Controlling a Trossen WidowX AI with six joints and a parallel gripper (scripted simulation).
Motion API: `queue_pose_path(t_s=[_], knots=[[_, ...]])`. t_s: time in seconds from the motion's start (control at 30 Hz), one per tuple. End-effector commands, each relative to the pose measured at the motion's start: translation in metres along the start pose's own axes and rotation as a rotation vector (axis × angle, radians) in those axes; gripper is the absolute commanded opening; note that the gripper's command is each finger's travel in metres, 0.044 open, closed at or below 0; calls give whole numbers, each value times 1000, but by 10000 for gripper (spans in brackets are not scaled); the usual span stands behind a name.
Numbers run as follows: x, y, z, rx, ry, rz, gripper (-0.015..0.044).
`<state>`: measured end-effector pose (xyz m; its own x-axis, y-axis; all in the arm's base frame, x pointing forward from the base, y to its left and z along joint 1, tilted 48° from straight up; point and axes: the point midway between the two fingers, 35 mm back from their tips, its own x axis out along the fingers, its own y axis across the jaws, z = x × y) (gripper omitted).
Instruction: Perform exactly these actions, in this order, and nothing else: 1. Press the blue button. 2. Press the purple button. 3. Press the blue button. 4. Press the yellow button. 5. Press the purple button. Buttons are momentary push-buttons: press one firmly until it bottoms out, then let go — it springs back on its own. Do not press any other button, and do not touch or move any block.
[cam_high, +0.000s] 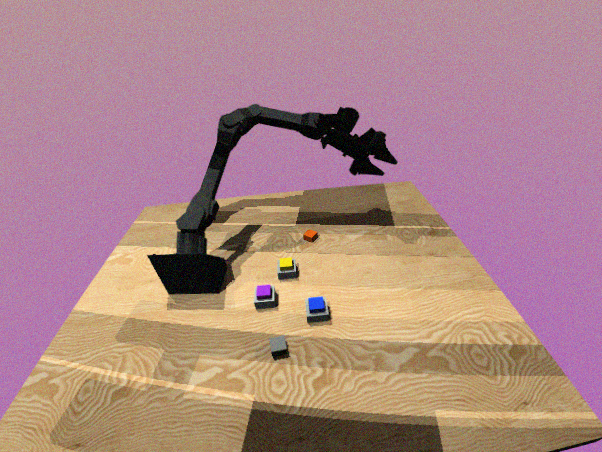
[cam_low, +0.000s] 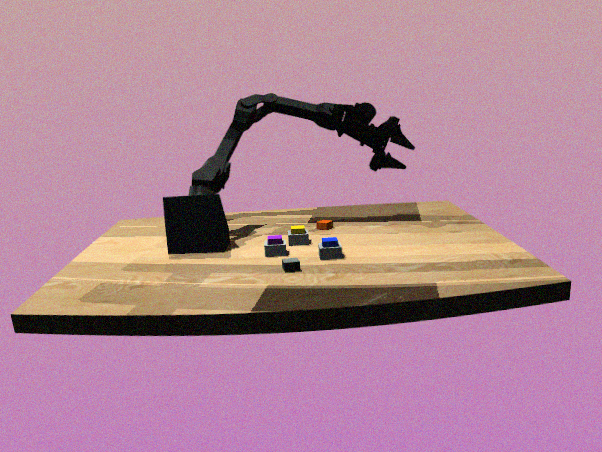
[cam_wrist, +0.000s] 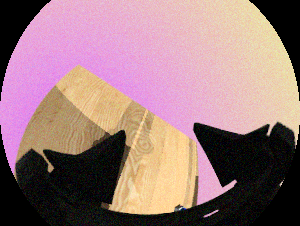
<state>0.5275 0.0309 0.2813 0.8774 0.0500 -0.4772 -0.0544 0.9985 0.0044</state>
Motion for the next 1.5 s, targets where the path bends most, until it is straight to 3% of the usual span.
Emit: queue_pose_path(t_s=[0.0, 0.23, 0.47, 0.7, 0.9, 1.1, 1.37, 1.47], knots=[[24, -41, -58, -42, 190, -1, 400], [34, -122, -184, -28, 564, 93, 400], [-7, -176, -308, 163, 843, 330, 400], [-68, -191, -388, 495, 882, 614, 400], [-76, -192, -394, 541, 869, 646, 400], [-47, -150, -424, 542, 868, 647, 242], [-46, -148, -426, 542, 868, 648, 32], [-46, -148, -426, 542, 868, 648, 20]])
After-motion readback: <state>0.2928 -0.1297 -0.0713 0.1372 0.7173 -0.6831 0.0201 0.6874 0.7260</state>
